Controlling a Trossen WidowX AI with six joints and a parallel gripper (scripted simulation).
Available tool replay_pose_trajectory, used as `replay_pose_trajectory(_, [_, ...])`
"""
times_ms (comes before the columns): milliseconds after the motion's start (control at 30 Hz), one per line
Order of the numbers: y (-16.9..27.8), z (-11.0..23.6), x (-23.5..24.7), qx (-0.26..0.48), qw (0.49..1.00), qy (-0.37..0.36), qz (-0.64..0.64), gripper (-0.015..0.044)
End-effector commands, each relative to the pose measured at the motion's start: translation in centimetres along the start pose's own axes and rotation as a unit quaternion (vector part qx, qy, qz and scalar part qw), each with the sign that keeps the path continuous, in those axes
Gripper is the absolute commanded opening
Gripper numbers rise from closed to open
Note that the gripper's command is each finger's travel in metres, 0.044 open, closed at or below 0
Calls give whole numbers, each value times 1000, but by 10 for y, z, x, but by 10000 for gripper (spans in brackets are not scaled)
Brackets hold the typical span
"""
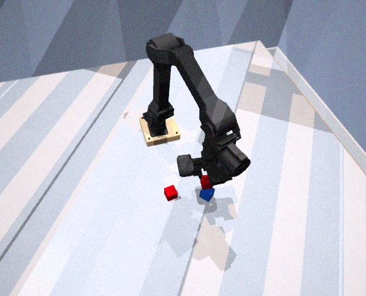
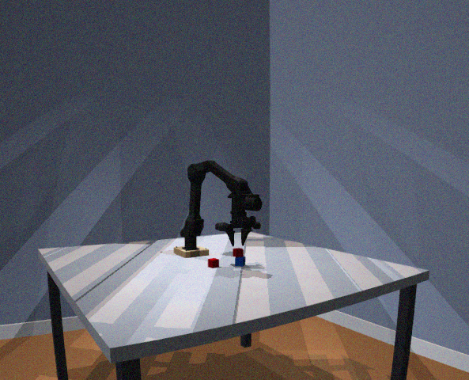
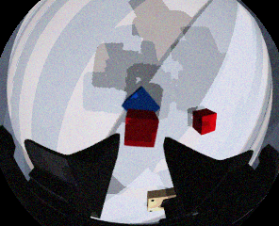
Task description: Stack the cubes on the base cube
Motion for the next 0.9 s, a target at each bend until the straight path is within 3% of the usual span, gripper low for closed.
replay_pose_trajectory(0, [-1, 7, 1, -4, 1000, -3, 0, 205])
replay_pose_trajectory(133, [-1, 7, 1, -4, 1000, -3, 0, 205])
replay_pose_trajectory(167, [-1, 4, -1, -2, 1000, -1, -7, 231])
replay_pose_trajectory(233, [-4, 8, -10, -2, 998, -1, -61, 265])
replay_pose_trajectory(333, [-10, 16, -32, -3, 983, 0, -181, 265])
replay_pose_trajectory(500, [-16, 29, -67, -5, 927, 1, -376, 265])
replay_pose_trajectory(700, [-16, 45, -108, -7, 813, 1, -582, 265])
replay_pose_trajectory(867, [-15, 46, -113, -7, 797, 1, -604, 265])
Point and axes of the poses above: the point midway between the two fingers, 35 mm back from their tips, its own z axis back along the fingers, its own x axis across the jaws, y = z × x, the point moved 3 cm from there along z, back along the fingers, and after that the axes turned 6 degrees about -z, right-handed, at the moved point
